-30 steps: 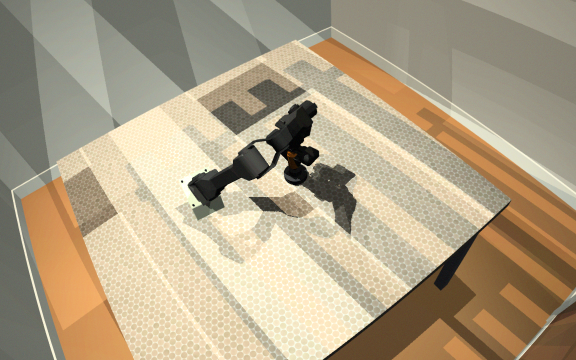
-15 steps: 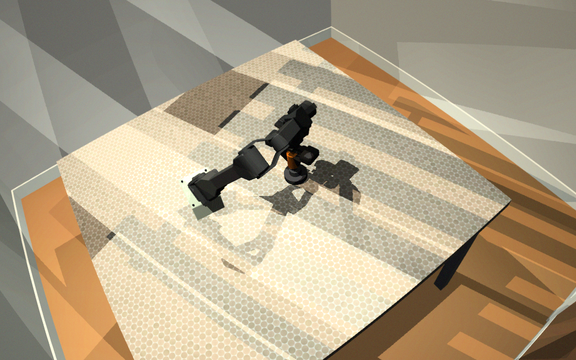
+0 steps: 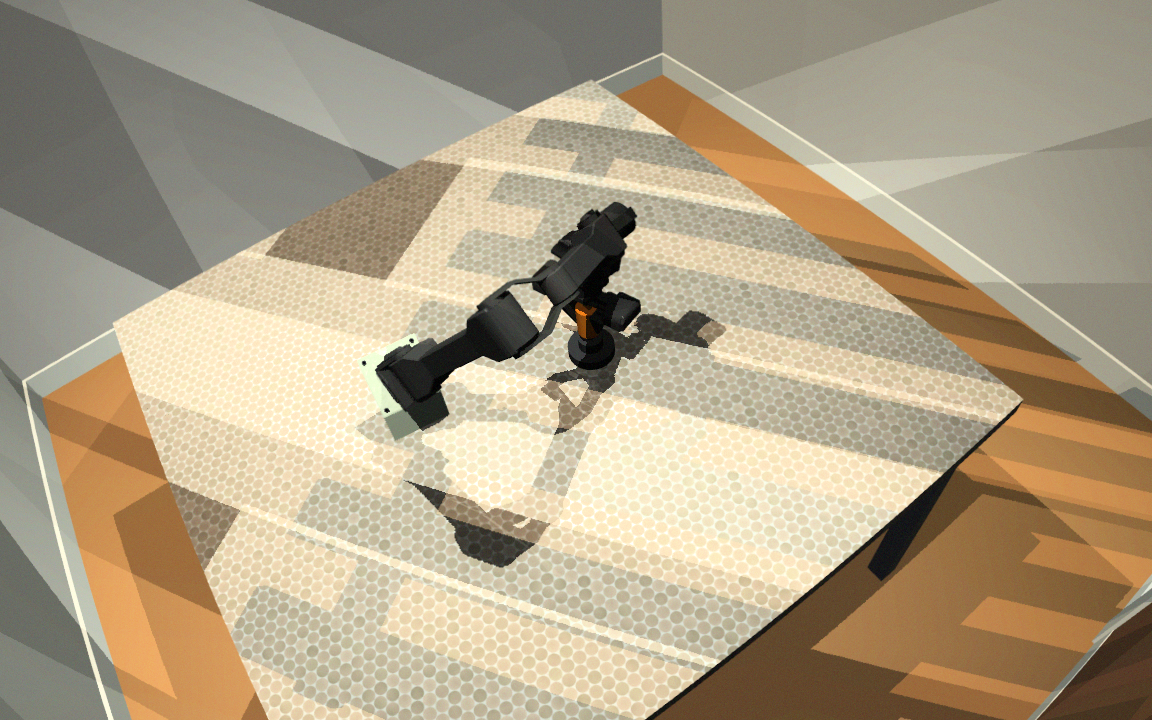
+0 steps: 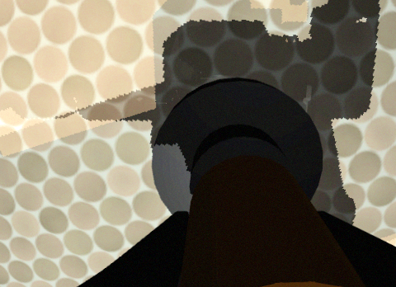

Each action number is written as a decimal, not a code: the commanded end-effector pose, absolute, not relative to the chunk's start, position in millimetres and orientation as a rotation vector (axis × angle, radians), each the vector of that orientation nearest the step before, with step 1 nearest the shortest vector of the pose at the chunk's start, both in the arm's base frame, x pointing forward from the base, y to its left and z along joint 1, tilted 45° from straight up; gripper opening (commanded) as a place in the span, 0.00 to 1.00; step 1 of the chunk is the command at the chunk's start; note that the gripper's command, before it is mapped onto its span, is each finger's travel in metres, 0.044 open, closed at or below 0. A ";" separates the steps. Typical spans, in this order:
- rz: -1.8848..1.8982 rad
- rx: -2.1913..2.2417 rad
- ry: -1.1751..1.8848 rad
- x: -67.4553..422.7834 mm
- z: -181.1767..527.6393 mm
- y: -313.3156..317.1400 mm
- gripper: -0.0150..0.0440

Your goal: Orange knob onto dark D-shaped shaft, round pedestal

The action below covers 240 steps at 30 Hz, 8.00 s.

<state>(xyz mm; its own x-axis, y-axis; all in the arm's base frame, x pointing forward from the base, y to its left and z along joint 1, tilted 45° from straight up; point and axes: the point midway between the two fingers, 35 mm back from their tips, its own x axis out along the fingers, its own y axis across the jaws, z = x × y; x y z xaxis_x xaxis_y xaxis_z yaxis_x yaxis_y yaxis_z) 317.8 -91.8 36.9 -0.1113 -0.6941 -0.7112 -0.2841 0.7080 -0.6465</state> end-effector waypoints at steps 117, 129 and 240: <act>0.143 -1.249 1.843 318.2 41.8 -90.0 0.25; 0.335 -1.385 1.864 319.7 39.2 -92.5 0.25; 0.983 -1.782 1.834 318.4 36.7 -91.5 0.25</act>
<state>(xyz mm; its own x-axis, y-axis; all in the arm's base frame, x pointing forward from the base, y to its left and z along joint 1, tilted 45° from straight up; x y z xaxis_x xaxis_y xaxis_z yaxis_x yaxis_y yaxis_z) 318.1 -91.4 37.0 -0.1100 -0.6958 -0.7098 -0.9770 -0.0556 0.2059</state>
